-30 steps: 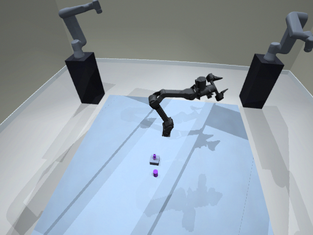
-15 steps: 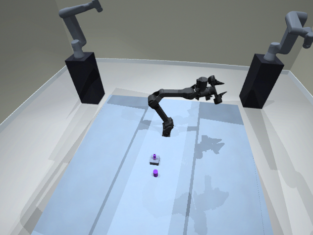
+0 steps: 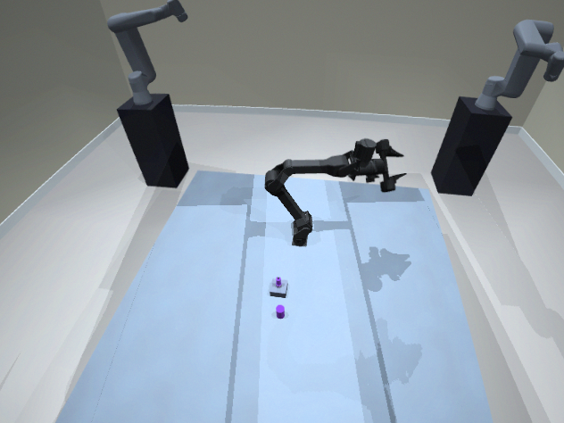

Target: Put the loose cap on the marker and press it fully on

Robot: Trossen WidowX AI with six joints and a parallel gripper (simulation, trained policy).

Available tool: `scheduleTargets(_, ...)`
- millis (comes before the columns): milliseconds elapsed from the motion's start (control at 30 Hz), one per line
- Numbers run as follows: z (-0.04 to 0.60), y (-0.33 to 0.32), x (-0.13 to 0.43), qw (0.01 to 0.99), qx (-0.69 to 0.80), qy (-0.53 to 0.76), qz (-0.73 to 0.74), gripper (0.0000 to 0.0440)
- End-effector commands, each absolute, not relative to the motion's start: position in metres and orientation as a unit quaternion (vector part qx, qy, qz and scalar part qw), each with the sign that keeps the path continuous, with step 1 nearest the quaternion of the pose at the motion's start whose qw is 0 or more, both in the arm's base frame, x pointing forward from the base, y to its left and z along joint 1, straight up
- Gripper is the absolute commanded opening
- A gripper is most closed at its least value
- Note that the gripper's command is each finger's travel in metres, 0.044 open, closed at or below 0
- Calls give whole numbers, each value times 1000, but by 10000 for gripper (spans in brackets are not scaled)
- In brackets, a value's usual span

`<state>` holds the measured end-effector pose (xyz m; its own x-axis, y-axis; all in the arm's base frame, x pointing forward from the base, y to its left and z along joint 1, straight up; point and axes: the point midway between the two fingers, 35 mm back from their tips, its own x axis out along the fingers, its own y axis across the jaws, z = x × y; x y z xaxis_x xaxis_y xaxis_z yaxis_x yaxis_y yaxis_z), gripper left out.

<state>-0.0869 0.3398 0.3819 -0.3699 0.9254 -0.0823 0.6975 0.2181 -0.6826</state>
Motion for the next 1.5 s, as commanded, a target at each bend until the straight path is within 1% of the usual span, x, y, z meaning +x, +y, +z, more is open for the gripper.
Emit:
scheduleTargets(0, 382, 337, -82, 176, -540, -752, 335, 326)
scheduleTargets(267, 373, 334, -68, 168, -559, -725, 366, 335)
scheduleTargets(1467, 328, 317, 0, 146, -646, -570, 487, 335)
